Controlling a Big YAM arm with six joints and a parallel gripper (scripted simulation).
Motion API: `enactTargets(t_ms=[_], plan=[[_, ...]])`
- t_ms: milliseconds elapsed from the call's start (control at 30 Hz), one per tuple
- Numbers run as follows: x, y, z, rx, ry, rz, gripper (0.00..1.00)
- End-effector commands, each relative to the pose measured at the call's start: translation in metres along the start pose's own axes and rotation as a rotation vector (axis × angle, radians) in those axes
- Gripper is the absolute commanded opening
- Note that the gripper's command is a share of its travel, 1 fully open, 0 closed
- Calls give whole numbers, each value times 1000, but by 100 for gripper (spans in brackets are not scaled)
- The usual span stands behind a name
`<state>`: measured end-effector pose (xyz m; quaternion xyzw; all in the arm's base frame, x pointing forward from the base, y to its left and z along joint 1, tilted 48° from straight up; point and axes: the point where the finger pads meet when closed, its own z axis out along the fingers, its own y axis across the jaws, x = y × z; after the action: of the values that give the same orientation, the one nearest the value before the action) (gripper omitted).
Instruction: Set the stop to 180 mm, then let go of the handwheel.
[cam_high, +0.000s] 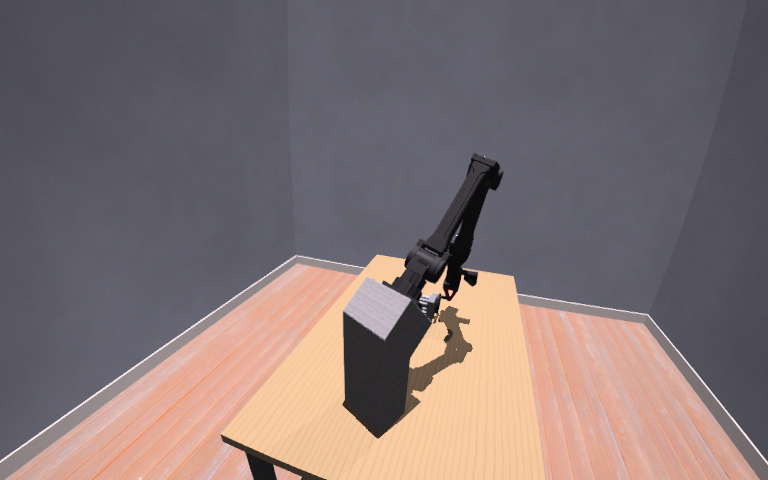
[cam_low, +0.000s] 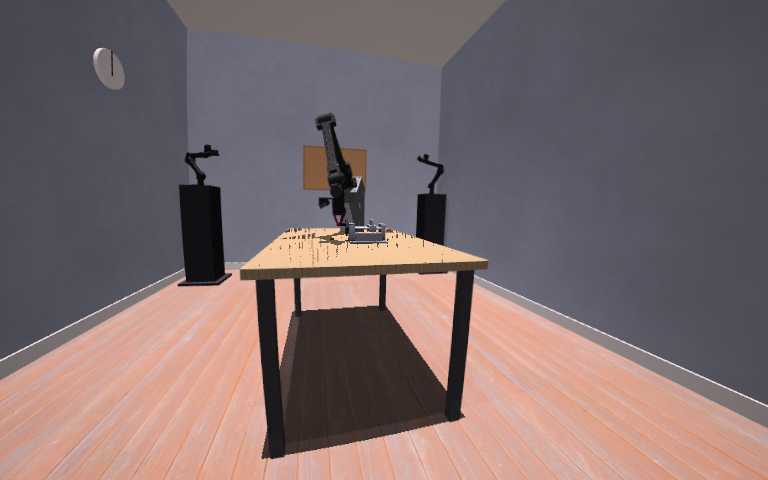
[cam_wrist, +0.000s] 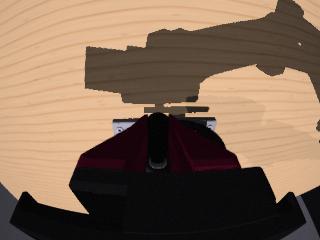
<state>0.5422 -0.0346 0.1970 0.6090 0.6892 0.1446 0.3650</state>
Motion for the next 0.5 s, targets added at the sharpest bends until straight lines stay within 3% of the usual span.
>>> enactTargets(t_ms=[0, 133, 200, 467], plan=[[-4, 49, -29, -118, -2, 9, 6], [-2, 47, -24, -110, -1, 6, 6], [4, 38, -7, -79, 6, -7, 6], [-6, 34, 21, -70, -7, 4, 6]])
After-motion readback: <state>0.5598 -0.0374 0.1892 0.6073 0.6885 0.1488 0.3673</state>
